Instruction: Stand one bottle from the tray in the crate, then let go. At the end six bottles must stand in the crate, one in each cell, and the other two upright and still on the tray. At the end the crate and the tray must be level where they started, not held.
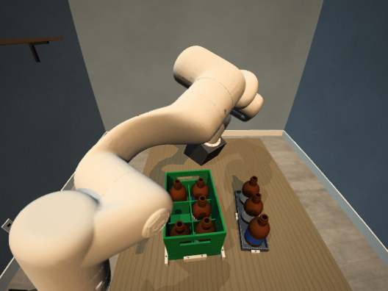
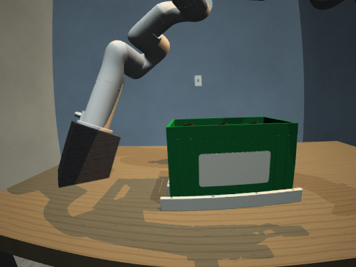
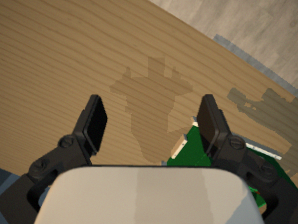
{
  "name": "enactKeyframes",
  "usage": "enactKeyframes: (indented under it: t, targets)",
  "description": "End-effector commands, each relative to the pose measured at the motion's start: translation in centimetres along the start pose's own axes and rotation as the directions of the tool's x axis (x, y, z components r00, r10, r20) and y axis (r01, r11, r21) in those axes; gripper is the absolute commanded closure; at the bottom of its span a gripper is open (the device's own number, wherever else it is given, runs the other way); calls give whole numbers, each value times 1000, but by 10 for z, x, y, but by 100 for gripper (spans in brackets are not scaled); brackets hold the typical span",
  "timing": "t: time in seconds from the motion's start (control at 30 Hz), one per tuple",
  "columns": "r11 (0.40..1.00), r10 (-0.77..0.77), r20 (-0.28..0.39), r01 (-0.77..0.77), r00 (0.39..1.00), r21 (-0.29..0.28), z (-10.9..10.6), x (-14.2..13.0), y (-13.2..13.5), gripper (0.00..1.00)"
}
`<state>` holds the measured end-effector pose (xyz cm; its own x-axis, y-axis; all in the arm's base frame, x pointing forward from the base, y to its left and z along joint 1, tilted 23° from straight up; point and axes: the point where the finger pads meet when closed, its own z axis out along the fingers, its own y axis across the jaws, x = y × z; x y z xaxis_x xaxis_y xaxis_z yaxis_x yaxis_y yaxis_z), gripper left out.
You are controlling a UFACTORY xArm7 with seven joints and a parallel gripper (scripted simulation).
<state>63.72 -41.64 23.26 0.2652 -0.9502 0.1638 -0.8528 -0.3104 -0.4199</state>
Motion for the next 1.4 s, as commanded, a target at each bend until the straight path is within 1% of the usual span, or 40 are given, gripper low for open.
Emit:
enactKeyframes:
  t: [0.0,0.57,0.7,0.8,0.87,0.93,0.97,1.0,1.03,1.1,1.13,1.2,1.23,1.3,1.33,1.37]
  targets:
    - [1000,0,-6,0,1000,3,-3,2,-1,0]
    - [1000,0,-6,0,1000,3,-3,2,-1,0]
    - [1000,-12,4,12,1000,1,-7,-2,5,0]
    - [999,-41,29,41,999,-1,-16,-14,18,0]
    - [997,-71,54,71,996,-2,-25,-28,33,0]
    - [997,-71,54,71,996,-2,-25,-28,33,0]
    - [996,-89,69,89,994,-1,-30,-38,42,0]
    - [996,-89,69,89,994,-1,-30,-38,42,0]
    - [994,-108,84,109,991,0,-35,-49,52,0]
    - [994,-108,84,109,991,0,-35,-49,52,0]
    - [992,-129,101,130,986,3,-41,-61,63,0]
    - [992,-129,101,130,986,3,-41,-61,63,0]
    - [988,-151,118,151,982,6,-46,-75,75,0]
    - [988,-151,118,151,982,6,-46,-75,75,0]
    - [985,-173,135,173,976,9,-51,-91,87,0]
    - [985,-173,135,173,976,9,-51,-91,87,0]
